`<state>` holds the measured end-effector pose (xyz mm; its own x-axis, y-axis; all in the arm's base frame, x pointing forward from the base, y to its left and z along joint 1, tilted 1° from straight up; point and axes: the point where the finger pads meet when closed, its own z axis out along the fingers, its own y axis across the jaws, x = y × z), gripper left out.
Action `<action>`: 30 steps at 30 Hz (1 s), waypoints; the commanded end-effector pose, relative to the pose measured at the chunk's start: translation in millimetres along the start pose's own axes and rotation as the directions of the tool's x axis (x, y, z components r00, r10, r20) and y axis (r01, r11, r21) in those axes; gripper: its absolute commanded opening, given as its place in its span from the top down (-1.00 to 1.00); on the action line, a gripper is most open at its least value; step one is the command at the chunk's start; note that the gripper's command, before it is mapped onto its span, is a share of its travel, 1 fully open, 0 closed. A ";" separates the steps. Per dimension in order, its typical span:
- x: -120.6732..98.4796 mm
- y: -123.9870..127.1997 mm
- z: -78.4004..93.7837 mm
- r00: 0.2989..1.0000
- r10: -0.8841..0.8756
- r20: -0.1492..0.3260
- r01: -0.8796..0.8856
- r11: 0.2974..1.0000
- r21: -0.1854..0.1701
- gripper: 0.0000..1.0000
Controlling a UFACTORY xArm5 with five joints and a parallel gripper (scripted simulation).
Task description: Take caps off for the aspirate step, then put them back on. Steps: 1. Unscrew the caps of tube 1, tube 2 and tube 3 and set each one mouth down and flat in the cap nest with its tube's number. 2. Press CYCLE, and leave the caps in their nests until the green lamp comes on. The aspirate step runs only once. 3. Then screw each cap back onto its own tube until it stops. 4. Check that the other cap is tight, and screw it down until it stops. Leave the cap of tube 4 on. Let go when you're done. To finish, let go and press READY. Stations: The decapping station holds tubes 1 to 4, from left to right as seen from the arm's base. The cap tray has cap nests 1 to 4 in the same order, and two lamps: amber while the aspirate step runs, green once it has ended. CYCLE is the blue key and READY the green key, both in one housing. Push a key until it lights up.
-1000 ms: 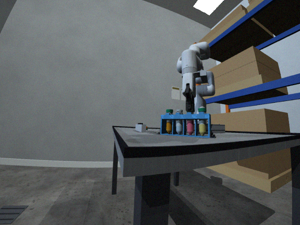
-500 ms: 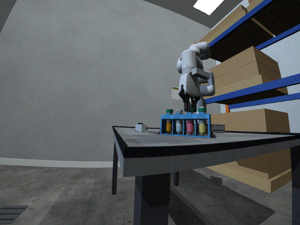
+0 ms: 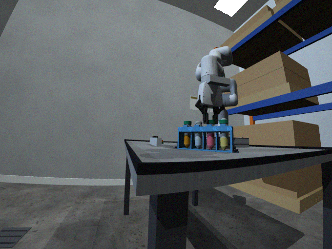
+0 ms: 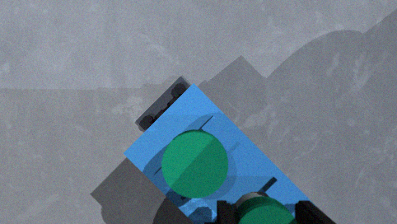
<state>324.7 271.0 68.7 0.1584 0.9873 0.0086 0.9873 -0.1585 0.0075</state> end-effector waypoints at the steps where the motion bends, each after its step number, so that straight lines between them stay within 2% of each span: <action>1: 1.3 0.8 -1.7 1.000 0.004 -0.011 -0.004 1.000 0.006 0.08; 8: 1.3 0.8 -1.7 1.000 0.004 -0.011 -0.004 1.000 0.006 0.08; 11: 1.3 0.8 -2.2 0.970 -0.244 -0.012 0.244 0.970 0.003 0.08; 15: 1.3 0.8 -2.2 0.951 -0.310 -0.012 0.311 0.951 0.002 0.08; 17: 1.3 0.8 -2.2 0.896 -0.445 -0.012 0.445 0.896 0.000 0.08; 23: 1.2 0.8 -2.2 0.772 -0.635 -0.011 0.635 0.772 -0.003 0.08; 30: 1.2 0.8 -2.2 0.569 -0.822 -0.010 0.822 0.569 -0.006 0.08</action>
<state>324.7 271.3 69.7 -0.5371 0.8435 0.0018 0.8435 0.5370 0.0140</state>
